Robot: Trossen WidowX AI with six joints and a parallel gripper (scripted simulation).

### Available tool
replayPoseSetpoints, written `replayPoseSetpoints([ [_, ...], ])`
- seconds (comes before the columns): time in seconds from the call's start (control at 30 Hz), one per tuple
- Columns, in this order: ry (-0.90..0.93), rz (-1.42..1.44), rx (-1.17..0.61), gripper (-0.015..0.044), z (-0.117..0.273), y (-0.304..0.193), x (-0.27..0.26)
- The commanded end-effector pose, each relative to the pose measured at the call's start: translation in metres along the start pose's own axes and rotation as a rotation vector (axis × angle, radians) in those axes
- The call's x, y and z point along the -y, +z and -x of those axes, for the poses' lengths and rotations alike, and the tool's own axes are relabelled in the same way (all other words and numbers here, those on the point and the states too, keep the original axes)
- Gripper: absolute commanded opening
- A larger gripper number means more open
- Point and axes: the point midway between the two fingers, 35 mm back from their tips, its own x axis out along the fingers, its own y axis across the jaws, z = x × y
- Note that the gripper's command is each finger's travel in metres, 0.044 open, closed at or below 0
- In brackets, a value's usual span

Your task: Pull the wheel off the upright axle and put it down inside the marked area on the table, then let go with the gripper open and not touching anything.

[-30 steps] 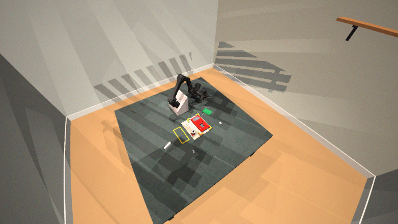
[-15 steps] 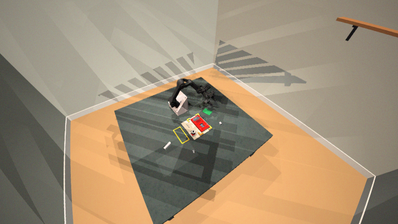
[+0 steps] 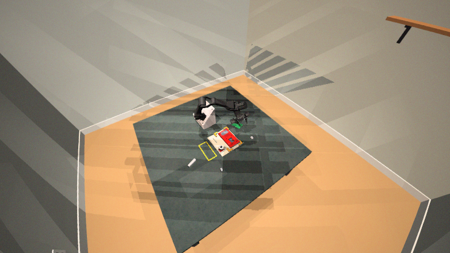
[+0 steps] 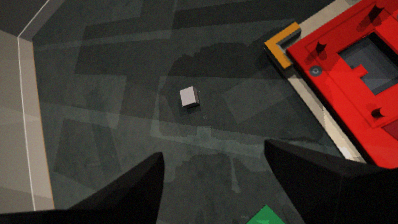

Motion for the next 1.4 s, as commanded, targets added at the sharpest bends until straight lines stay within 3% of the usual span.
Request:
replayPoseSetpoints([
  [0.0,-0.079,-0.186,-0.047,0.03,-0.006,0.037,0.021],
  [0.3,-0.365,-0.688,-0.134,0.03,-0.01,0.123,0.119],
  [0.57,-0.629,-1.086,-0.146,0.03,0.01,0.173,0.221],
  [0.83,-0.635,-1.095,-0.146,0.03,0.007,0.172,0.224],
  [1.13,-0.636,-1.095,-0.143,0.03,-0.045,0.146,0.251],
  [1.3,-0.636,-1.095,-0.142,0.03,-0.049,0.144,0.254],
  [1.37,-0.644,-1.102,-0.15,0.0247,-0.047,0.145,0.253],
])
